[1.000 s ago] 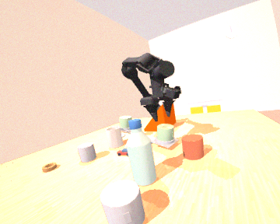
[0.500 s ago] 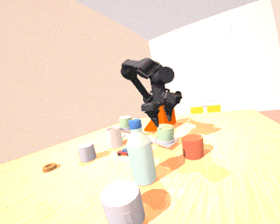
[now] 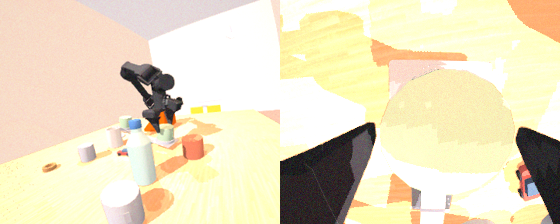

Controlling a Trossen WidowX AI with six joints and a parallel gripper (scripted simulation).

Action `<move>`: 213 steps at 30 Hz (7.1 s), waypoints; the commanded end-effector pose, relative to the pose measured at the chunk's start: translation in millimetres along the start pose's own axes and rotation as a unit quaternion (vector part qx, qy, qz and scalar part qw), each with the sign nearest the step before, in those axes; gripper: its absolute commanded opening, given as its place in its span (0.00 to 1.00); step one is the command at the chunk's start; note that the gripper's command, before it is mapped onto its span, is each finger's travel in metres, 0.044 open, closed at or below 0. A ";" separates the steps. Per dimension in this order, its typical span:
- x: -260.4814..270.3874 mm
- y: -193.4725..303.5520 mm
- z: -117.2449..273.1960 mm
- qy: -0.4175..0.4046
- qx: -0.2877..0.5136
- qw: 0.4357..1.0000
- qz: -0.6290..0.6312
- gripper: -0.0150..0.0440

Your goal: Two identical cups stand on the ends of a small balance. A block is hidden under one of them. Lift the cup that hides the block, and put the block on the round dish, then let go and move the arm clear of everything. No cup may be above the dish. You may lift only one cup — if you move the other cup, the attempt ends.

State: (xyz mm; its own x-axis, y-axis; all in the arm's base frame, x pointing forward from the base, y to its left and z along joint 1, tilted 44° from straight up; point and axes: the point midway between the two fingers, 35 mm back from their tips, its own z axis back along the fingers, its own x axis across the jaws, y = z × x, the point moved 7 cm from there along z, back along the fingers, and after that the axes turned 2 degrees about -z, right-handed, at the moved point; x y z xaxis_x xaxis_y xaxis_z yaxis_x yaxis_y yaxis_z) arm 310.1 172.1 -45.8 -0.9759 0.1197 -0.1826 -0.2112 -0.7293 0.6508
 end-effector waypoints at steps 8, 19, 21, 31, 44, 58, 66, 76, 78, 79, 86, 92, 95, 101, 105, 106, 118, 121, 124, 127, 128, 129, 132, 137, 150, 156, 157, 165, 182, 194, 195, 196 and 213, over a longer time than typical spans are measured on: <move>1.5 1.3 -19.7 0.001 0.003 1.000 0.004 1.00; 2.1 2.0 -29.9 0.001 0.004 1.000 0.003 0.87; 2.1 2.0 -29.9 0.001 0.004 1.000 0.003 0.81; 1.9 1.8 -28.7 0.001 0.004 1.000 0.004 0.56; -0.2 -0.5 -13.7 0.001 0.003 1.000 0.004 0.25; -1.9 -2.5 3.5 0.001 0.002 1.000 0.004 0.25; -2.6 -3.3 13.6 0.001 0.001 1.000 0.004 0.25; -3.0 -3.9 26.2 0.001 0.001 1.000 0.004 0.25; -3.0 -4.0 28.8 0.001 0.001 1.000 0.004 0.25; -3.0 -4.0 30.0 0.001 0.001 1.000 0.004 0.25; -3.0 -4.2 39.0 0.001 0.001 1.000 0.004 0.25; -2.9 -4.1 46.7 0.000 0.001 1.000 0.004 0.25; -2.7 -4.1 50.6 0.000 0.000 1.000 0.004 0.25; -2.3 -3.8 58.4 0.000 0.001 1.000 0.004 0.25; -2.0 -3.6 63.5 0.000 0.001 1.000 0.004 0.25; -1.9 -3.5 64.8 0.000 0.001 1.000 0.004 0.25; -0.5 -2.3 80.4 0.000 0.001 1.000 0.004 0.25; -0.1 -1.9 84.3 0.000 0.001 1.000 0.004 0.25; 0.4 -1.5 88.3 0.000 0.001 1.000 0.004 0.25; 0.9 -1.0 92.2 0.000 0.001 1.000 0.004 0.25; 1.1 -0.8 93.5 0.000 0.001 1.000 0.004 0.25; 1.2 -0.7 94.8 0.000 0.001 1.000 0.004 0.25; 1.8 -0.1 98.7 0.000 0.001 1.000 0.004 0.25; 2.1 0.9 95.6 -0.001 0.006 1.000 0.007 0.25; 2.1 0.9 95.6 -0.001 0.006 1.000 0.007 0.25; 2.1 0.9 95.6 -0.001 0.006 1.000 0.007 0.25; 2.1 0.9 95.6 -0.001 0.006 1.000 0.007 0.25; 2.1 0.9 95.6 -0.001 0.006 1.000 0.007 0.25; 2.1 0.9 95.6 -0.001 0.006 1.000 0.007 0.25; 16.5 -13.0 84.2 -0.001 0.005 1.000 0.007 0.25; 22.4 -18.2 79.5 -0.001 0.004 1.000 0.007 0.25; 28.5 -23.2 74.7 -0.001 0.004 1.000 0.007 0.25; 114.1 -68.2 5.2 -0.001 -0.001 1.000 0.005 0.25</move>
State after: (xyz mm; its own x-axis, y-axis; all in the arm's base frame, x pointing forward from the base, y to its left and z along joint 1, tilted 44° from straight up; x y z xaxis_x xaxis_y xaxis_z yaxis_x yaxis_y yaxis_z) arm 218.6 239.5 -101.0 -0.9804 0.1060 -0.1658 -0.1903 -0.7252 0.6617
